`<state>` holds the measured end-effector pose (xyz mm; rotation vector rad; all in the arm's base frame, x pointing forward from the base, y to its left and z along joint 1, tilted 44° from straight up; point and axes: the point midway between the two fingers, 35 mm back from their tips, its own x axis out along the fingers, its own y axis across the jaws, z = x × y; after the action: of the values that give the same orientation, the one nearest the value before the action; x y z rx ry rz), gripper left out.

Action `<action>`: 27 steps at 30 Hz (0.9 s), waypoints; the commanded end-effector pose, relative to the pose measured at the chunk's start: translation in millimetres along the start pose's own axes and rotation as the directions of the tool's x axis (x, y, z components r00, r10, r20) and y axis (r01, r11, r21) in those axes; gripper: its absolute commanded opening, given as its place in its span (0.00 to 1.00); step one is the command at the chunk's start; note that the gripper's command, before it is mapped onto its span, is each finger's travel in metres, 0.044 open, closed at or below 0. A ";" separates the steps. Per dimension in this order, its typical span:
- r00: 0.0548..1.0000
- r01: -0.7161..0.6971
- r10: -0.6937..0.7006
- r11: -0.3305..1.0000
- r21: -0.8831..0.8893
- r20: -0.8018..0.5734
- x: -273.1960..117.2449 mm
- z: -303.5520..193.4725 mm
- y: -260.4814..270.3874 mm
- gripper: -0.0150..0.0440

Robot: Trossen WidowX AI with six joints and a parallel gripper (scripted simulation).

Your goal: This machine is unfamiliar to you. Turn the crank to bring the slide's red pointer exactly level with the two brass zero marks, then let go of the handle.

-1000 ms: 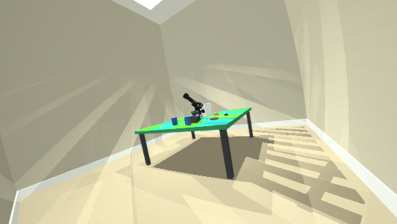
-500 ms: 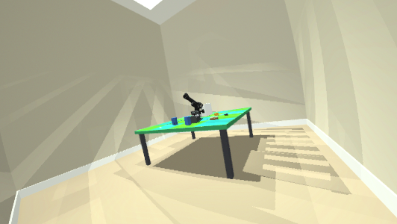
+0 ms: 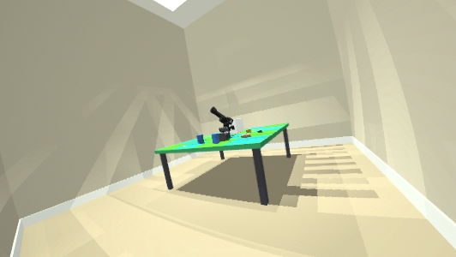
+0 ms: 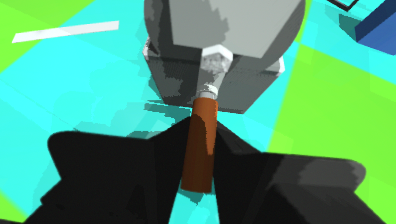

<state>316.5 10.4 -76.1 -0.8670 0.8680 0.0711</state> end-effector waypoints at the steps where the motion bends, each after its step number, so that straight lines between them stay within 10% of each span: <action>1: 1.000 0.027 -0.027 1.000 0.010 -0.007 0.1 -0.2 -9.1 0.25; 27: 1.000 0.027 -0.027 1.000 0.010 -0.007 -2.5 1.5 -16.3 0.25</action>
<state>318.9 5.7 -70.5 -0.8659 0.8724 0.0661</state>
